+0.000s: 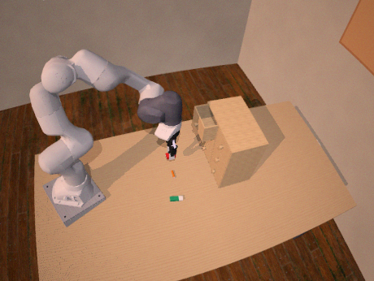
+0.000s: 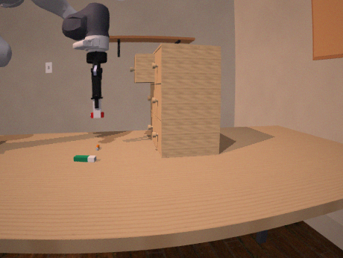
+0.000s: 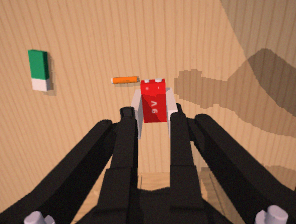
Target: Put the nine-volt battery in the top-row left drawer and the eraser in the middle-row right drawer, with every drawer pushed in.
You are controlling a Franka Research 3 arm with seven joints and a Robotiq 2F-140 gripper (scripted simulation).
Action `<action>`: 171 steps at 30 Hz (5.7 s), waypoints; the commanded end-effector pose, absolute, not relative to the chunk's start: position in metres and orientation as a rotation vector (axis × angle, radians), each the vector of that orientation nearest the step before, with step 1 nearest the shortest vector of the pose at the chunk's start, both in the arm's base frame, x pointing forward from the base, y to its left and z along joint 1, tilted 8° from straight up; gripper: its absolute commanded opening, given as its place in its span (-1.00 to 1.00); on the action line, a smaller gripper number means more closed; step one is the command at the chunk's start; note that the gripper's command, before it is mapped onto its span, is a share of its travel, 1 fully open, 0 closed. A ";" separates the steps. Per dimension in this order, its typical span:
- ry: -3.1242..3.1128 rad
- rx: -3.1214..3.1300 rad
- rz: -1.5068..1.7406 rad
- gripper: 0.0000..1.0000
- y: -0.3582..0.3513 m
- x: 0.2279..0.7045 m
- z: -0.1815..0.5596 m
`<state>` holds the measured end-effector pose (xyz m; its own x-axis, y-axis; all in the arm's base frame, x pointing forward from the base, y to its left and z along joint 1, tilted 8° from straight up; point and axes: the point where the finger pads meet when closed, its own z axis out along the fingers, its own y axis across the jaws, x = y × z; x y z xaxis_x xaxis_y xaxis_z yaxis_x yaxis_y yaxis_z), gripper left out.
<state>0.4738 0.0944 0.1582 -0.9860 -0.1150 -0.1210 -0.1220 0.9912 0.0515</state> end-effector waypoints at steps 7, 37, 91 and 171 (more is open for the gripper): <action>3.020 -0.159 0.095 -0.73 0.095 0.472 0.173; 3.020 -0.159 0.095 -0.73 0.086 0.458 0.296; 3.005 -0.180 0.112 -0.73 0.085 0.448 0.409; 2.092 -0.515 0.480 -0.73 0.256 0.485 0.450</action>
